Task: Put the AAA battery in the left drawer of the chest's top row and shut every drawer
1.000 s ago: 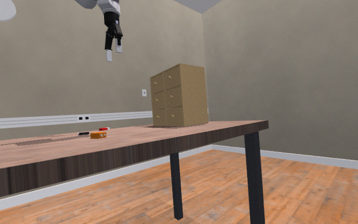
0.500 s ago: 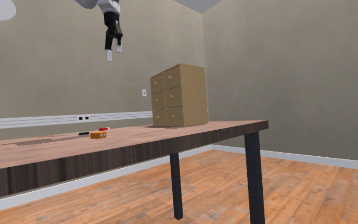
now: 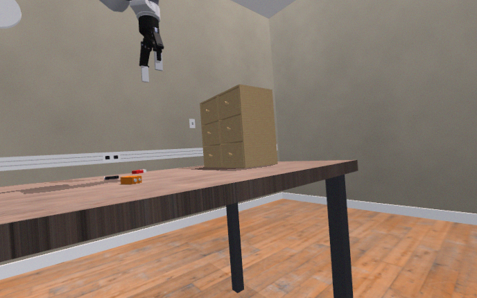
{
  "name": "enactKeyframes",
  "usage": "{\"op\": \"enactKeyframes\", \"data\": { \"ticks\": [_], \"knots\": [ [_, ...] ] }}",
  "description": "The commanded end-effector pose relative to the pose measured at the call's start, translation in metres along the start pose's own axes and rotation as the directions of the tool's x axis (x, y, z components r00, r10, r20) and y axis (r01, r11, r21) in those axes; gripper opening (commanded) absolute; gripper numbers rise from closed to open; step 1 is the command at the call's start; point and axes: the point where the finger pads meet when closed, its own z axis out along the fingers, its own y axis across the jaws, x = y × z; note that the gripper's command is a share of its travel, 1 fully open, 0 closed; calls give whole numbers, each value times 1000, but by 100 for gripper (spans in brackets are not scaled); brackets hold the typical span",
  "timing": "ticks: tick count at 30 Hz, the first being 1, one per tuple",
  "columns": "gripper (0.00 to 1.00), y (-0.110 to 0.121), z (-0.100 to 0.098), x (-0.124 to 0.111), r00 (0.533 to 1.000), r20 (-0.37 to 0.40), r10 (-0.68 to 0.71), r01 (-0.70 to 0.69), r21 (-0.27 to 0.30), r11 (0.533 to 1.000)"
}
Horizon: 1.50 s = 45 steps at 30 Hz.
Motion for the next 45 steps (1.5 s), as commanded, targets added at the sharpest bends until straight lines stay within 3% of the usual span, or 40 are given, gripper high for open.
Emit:
{"op": "enactKeyframes", "data": {
  "ticks": [1, 3, 14, 31, 45],
  "knots": [
    [100, -1, 0, 0, 994, 0, -112, 112, 1, 994],
    [100, -1, 1, -1, 973, -1, -229, 229, 1, 973],
    [100, -1, 2, -1, 940, -2, -342, 342, 0, 940],
    [100, -1, 4, -1, 842, -4, -539, 539, -1, 842],
    [100, -1, 5, -1, 716, -5, -698, 698, -2, 716]
  ]
}}
